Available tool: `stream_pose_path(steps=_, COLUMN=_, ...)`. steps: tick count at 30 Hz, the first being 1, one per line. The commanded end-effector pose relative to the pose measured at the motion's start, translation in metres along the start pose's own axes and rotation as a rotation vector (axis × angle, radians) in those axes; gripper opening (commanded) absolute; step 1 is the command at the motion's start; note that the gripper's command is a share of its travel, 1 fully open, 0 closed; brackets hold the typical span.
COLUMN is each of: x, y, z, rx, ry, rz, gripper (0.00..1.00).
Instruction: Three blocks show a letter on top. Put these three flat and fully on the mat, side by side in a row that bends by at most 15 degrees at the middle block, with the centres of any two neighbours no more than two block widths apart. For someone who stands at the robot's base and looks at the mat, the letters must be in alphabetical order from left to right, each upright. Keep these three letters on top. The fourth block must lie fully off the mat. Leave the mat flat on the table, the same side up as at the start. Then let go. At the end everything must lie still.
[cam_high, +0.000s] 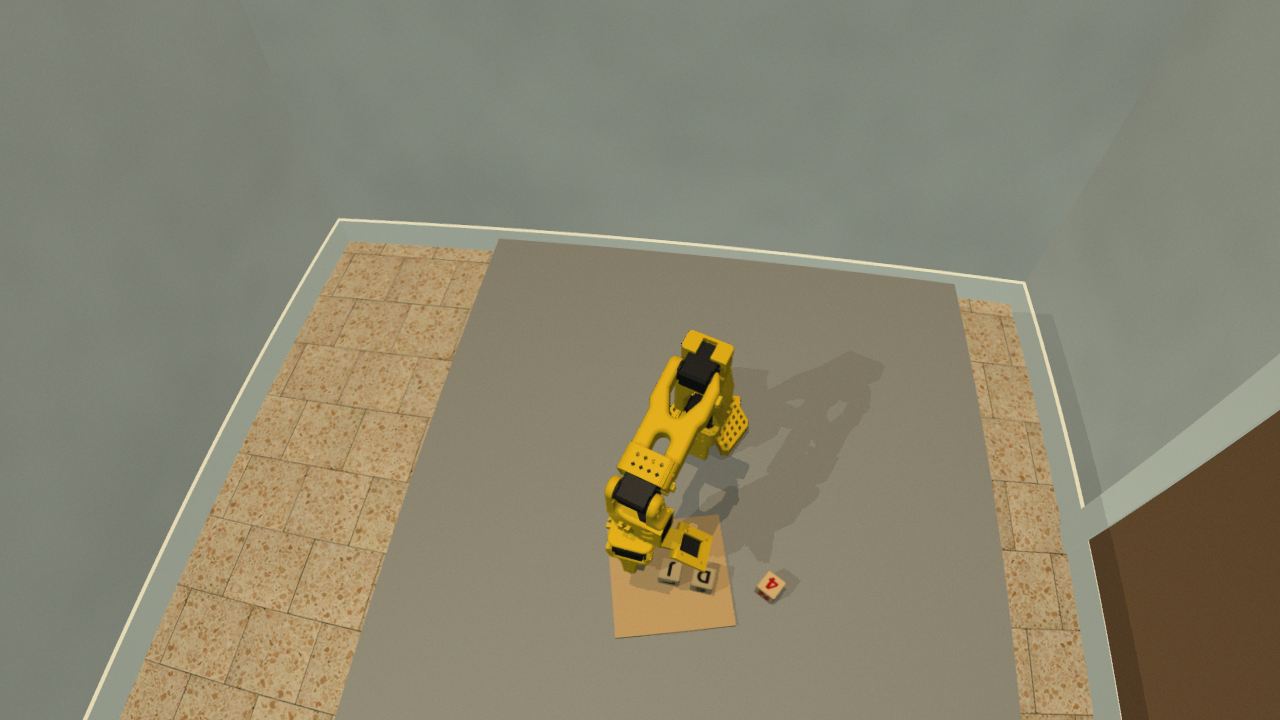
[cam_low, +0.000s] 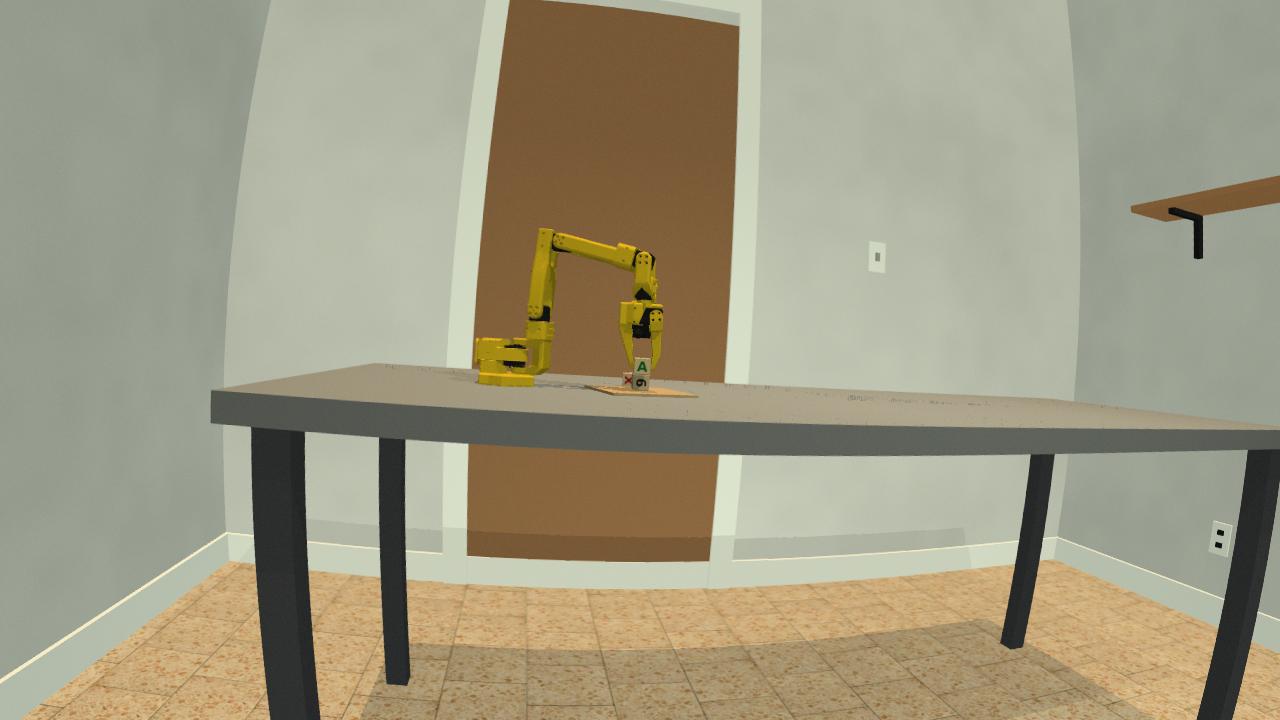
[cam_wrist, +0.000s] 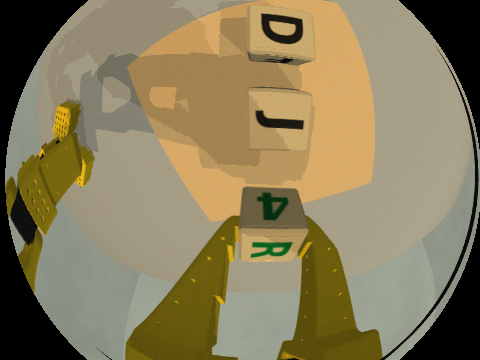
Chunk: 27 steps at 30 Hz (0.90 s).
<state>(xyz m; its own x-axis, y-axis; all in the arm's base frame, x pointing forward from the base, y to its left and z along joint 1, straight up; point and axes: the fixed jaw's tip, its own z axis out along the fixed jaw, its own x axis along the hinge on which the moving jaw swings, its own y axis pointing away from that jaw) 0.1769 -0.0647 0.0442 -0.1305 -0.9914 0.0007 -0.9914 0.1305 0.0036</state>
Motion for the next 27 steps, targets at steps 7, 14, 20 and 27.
stream_pose_path(steps=7, x=0.0008, y=-0.0068, z=-0.004, rx=0.057, ry=0.011, rz=-0.006, gripper=0.0)
stream_pose_path(steps=14, x=0.0009, y=-0.0069, z=-0.0027, rx=0.057, ry=0.011, rz=-0.006, gripper=0.0)
stream_pose_path(steps=20, x=0.001, y=-0.0071, z=0.0013, rx=0.057, ry=0.011, rz=-0.006, gripper=0.0)
stream_pose_path(steps=27, x=0.001, y=-0.0071, z=0.0021, rx=0.057, ry=0.011, rz=-0.006, gripper=0.0)
